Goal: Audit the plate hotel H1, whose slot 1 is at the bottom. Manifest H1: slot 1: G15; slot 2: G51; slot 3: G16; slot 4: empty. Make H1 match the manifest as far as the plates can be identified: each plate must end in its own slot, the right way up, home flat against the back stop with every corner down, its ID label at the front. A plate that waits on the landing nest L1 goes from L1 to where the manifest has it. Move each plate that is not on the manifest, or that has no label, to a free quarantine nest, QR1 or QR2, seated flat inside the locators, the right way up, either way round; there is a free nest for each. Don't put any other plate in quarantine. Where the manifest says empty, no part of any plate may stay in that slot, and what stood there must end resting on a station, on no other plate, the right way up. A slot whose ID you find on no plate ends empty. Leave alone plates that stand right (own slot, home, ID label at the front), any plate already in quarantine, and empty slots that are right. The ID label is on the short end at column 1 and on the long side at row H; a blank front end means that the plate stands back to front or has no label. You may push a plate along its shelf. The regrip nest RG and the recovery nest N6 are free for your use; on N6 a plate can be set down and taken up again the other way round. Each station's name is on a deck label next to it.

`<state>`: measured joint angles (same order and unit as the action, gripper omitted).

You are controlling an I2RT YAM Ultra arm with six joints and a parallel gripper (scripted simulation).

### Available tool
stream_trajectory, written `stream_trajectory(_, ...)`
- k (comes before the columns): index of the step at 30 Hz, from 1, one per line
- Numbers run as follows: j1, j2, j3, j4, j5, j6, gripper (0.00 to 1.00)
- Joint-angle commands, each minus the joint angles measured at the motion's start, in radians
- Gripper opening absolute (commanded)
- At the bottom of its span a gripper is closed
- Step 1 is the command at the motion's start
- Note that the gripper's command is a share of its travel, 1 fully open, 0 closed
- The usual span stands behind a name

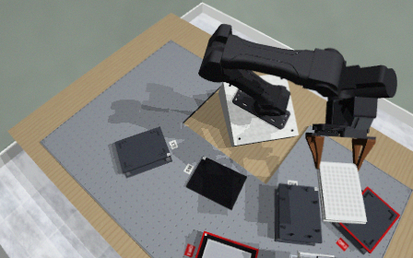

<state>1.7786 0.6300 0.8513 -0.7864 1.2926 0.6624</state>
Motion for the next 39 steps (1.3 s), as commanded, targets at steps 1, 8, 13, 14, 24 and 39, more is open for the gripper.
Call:
stream_trajectory(1, 0.009, 0.000, 0.014, -0.078, 0.046, 0.075, 0.86)
stream_trajectory(8, 0.093, 0.070, 0.060, -0.345, 0.107, 0.371, 0.86)
stream_trajectory(13, 0.093, 0.070, 0.060, -0.345, 0.107, 0.371, 0.86)
stream_trajectory(14, 0.093, 0.070, 0.060, -0.345, 0.107, 0.371, 0.86)
stream_trajectory(24, 0.085, 0.056, 0.040, -0.302, 0.102, 0.334, 0.86)
stream_trajectory(39, 0.058, 0.019, -0.011, -0.183, 0.084, 0.227, 0.86)
